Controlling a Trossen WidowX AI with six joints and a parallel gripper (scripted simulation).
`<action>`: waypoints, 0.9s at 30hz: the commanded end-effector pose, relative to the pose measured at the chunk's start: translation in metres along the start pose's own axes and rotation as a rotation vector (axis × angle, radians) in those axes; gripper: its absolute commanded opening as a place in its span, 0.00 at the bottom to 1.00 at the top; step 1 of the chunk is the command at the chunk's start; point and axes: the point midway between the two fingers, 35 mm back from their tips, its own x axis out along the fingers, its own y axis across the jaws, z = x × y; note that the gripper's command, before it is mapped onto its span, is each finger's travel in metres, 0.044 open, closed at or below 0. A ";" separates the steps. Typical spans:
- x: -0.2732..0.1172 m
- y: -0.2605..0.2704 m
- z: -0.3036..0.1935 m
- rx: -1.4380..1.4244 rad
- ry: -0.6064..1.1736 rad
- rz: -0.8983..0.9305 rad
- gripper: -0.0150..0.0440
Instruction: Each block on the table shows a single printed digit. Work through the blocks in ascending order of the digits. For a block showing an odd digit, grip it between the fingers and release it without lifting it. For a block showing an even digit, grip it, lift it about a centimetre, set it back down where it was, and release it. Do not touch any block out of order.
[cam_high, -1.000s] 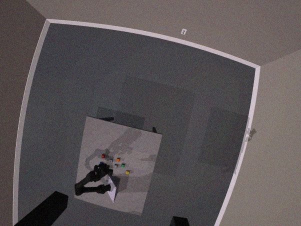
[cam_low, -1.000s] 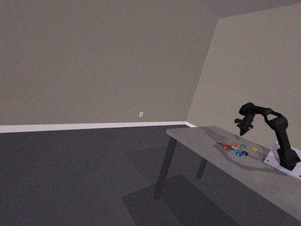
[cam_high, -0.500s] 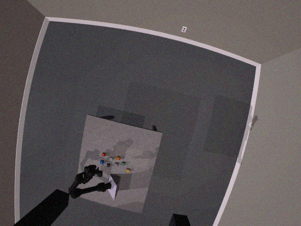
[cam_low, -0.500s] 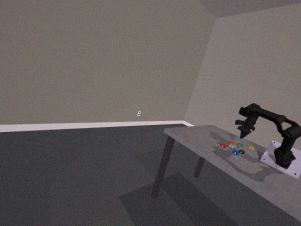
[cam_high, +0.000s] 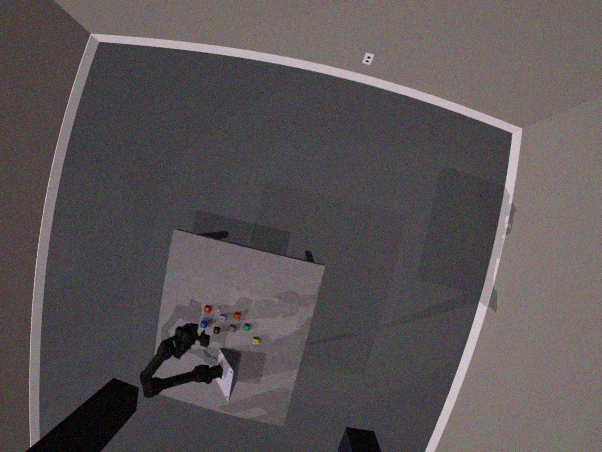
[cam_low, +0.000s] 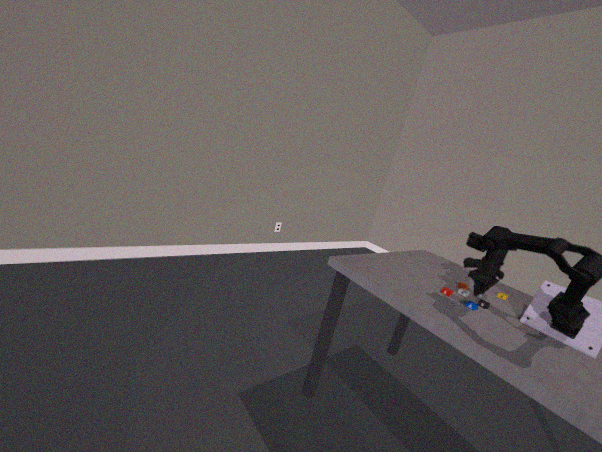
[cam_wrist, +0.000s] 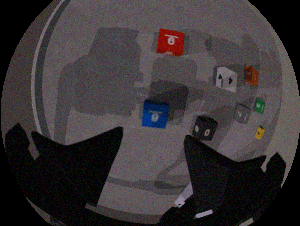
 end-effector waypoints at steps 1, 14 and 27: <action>0.016 0.002 -0.002 -0.002 0.006 0.010 0.93; 0.031 0.001 -0.001 -0.002 0.006 0.009 0.93; 0.051 0.002 -0.002 -0.002 0.006 0.011 0.93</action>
